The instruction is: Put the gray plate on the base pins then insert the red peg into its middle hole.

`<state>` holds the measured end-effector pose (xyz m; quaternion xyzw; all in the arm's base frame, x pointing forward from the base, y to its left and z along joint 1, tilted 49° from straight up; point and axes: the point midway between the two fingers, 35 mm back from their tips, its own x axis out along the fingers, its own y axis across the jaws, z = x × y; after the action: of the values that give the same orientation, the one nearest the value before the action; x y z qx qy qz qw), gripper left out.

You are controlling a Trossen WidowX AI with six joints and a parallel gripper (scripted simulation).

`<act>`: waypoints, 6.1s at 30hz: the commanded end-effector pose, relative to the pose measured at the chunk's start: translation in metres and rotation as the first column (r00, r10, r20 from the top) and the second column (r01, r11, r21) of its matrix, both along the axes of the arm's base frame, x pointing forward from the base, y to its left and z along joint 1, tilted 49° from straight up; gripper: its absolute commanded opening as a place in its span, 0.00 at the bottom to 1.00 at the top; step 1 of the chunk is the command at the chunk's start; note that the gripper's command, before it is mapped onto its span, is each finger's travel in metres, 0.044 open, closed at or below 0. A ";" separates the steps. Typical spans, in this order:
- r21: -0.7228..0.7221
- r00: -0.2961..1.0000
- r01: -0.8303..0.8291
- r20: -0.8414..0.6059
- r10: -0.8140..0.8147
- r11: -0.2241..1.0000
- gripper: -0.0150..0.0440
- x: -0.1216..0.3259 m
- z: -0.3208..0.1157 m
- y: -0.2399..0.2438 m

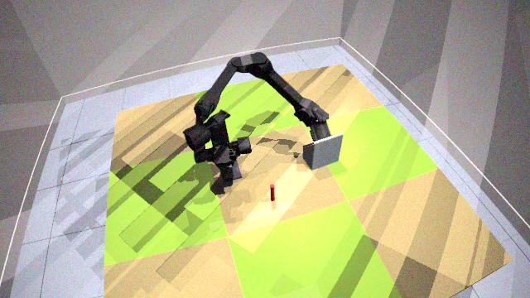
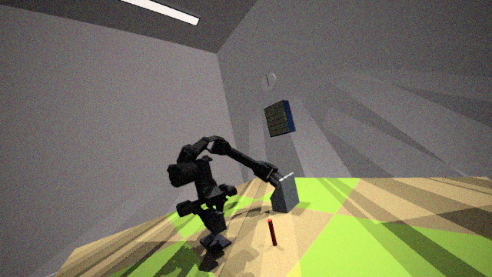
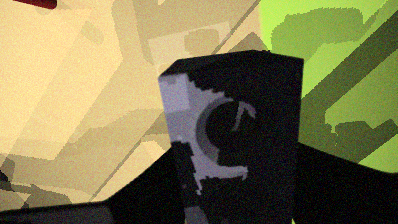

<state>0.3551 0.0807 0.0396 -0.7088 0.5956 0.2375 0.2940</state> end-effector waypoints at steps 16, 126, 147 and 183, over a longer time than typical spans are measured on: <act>-0.027 0.999 -0.044 -0.031 0.044 0.999 0.25 -0.001 0.020 -0.053; -0.019 0.999 0.014 0.032 -0.014 1.000 1.00 -0.016 0.074 -0.007; 0.685 -0.005 0.549 0.576 -0.817 0.479 1.00 -0.087 -0.020 0.070; 0.990 -0.797 0.114 0.144 -0.587 0.088 1.00 -0.143 -0.066 0.091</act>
<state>0.2139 0.1718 -0.0240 0.0784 0.3840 -0.5066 0.7679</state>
